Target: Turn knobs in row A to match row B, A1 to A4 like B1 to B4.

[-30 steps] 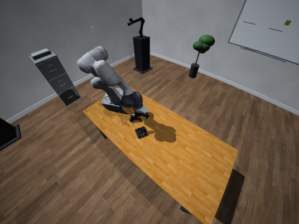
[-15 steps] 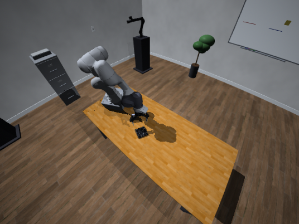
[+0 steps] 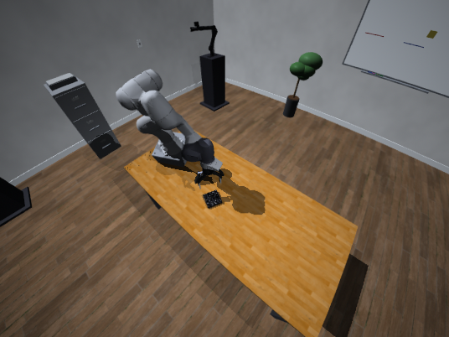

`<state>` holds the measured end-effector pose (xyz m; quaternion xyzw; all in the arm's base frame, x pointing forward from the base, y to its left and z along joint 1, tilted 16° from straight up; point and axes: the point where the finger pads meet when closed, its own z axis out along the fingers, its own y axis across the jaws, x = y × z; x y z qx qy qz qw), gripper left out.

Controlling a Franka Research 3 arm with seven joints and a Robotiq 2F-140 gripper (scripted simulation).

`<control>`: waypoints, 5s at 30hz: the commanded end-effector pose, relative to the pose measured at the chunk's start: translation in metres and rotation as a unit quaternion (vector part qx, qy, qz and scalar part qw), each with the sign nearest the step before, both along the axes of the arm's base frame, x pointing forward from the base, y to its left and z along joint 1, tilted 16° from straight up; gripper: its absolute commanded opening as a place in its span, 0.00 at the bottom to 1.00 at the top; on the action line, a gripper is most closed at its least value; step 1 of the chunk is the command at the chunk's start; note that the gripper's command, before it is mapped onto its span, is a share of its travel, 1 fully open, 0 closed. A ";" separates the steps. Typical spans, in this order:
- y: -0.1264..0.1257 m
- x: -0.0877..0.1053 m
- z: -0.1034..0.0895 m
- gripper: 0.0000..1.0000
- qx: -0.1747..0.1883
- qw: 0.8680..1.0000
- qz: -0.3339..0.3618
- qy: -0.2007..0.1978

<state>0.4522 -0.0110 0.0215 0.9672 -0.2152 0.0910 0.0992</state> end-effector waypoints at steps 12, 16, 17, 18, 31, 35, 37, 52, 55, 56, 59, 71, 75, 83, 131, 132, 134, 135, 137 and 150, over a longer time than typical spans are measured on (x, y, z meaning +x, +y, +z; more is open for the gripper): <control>0.001 0.000 0.001 1.00 0.000 1.000 0.000 -0.002; 0.001 0.000 0.001 1.00 0.000 1.000 0.000 -0.002; 0.001 0.000 0.001 1.00 0.000 1.000 0.000 -0.002; 0.001 0.000 0.001 1.00 0.000 1.000 0.000 -0.002; -0.009 0.001 0.007 1.00 0.017 0.991 -0.129 -0.032; -0.012 0.002 0.008 1.00 0.022 0.986 -0.162 -0.040; -0.013 0.002 0.009 1.00 0.024 0.983 -0.178 -0.044; -0.023 0.002 0.015 1.00 0.040 0.952 -0.296 -0.072; -0.025 0.002 0.016 1.00 0.043 0.944 -0.319 -0.077; -0.025 0.002 0.016 1.00 0.044 0.941 -0.326 -0.079; -0.027 0.002 0.017 1.00 0.047 0.932 -0.349 -0.084; -0.034 0.003 0.022 1.00 0.059 0.893 -0.433 -0.105; -0.036 0.003 0.023 1.00 0.063 0.878 -0.461 -0.111; -0.041 0.003 0.026 1.00 0.071 0.846 -0.514 -0.124; -0.056 0.003 0.036 0.12 0.094 0.717 -0.672 -0.162; -0.056 0.003 0.036 0.12 0.094 0.717 -0.672 -0.162; -0.056 0.003 0.036 0.12 0.094 0.717 -0.672 -0.162; -0.056 0.003 0.036 0.12 0.094 0.717 -0.672 -0.162; -0.056 0.003 0.036 0.12 0.094 0.717 -0.672 -0.162; -0.056 0.003 0.036 0.12 0.094 0.717 -0.672 -0.162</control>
